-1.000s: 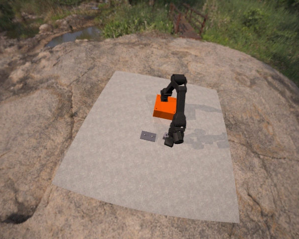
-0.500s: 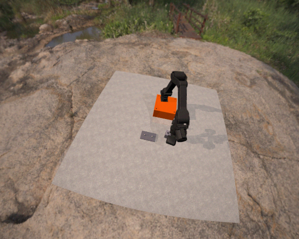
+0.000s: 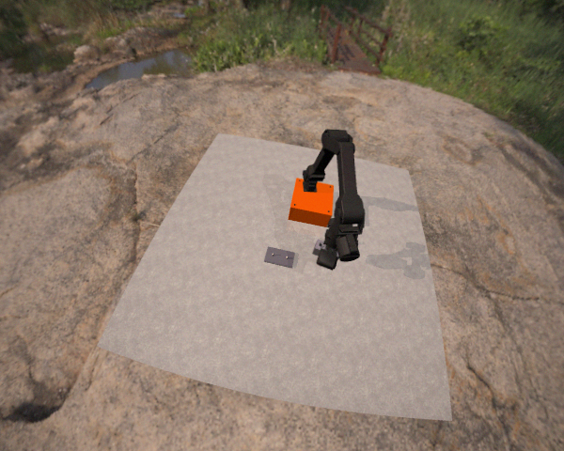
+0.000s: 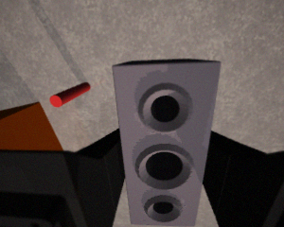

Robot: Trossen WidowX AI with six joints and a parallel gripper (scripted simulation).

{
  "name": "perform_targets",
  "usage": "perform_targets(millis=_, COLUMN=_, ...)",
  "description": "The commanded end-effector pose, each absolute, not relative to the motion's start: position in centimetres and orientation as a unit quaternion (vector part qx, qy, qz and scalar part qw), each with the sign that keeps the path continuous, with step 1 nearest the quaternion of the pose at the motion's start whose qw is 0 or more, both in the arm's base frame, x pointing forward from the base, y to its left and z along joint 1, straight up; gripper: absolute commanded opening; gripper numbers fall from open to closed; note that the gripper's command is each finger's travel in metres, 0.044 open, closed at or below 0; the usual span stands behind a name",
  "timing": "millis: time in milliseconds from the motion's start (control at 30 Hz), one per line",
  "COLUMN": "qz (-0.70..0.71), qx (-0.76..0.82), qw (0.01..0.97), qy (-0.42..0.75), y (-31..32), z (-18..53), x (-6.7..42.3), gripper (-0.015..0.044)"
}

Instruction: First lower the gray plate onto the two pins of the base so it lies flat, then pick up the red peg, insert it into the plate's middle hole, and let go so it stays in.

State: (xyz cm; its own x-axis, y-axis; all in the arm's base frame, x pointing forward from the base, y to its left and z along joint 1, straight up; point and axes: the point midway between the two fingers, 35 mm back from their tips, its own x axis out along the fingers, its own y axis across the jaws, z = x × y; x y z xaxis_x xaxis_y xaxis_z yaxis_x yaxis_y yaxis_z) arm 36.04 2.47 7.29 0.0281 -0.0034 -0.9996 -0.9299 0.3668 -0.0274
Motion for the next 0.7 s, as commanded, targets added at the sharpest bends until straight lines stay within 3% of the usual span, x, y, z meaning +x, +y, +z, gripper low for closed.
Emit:
perform_targets(millis=0, qz=0.388, qx=-0.404, qw=0.597, qy=0.575, y=2.6, z=8.8, x=36.0, gripper=0.0)
perform_targets(millis=667, qz=0.398, qx=-0.416, qw=0.588, qy=0.568, y=-2.1, z=6.8, x=36.1, gripper=0.0)
